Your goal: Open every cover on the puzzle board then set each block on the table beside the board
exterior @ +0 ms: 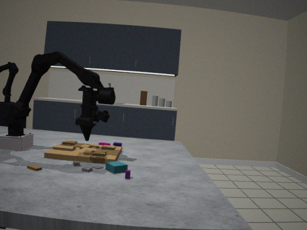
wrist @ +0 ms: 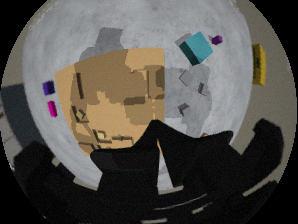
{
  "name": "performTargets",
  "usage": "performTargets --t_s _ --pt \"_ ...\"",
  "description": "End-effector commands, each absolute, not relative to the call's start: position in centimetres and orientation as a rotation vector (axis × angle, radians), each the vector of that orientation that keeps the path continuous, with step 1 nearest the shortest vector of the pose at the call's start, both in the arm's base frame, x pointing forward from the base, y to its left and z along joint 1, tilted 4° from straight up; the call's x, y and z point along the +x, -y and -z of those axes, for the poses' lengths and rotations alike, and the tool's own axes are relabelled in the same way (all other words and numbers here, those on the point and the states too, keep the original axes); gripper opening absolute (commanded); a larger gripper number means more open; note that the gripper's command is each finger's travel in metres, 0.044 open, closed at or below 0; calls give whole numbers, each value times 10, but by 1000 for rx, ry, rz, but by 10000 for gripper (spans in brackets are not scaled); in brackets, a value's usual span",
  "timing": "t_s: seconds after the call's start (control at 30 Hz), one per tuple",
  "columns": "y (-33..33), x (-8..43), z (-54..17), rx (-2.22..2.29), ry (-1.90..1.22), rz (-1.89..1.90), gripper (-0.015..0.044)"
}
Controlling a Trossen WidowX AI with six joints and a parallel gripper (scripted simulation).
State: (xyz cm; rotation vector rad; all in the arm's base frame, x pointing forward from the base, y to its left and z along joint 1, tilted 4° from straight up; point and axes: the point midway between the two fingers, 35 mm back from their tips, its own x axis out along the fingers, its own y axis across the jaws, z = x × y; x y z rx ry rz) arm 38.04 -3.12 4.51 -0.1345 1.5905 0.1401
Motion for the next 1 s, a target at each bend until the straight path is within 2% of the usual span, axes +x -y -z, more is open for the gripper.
performTargets --t_s 0.0,0.97 --pt "33 381 -44 -125 -1596 -124 0" --pt "33 381 -32 -125 -1596 -124 0"
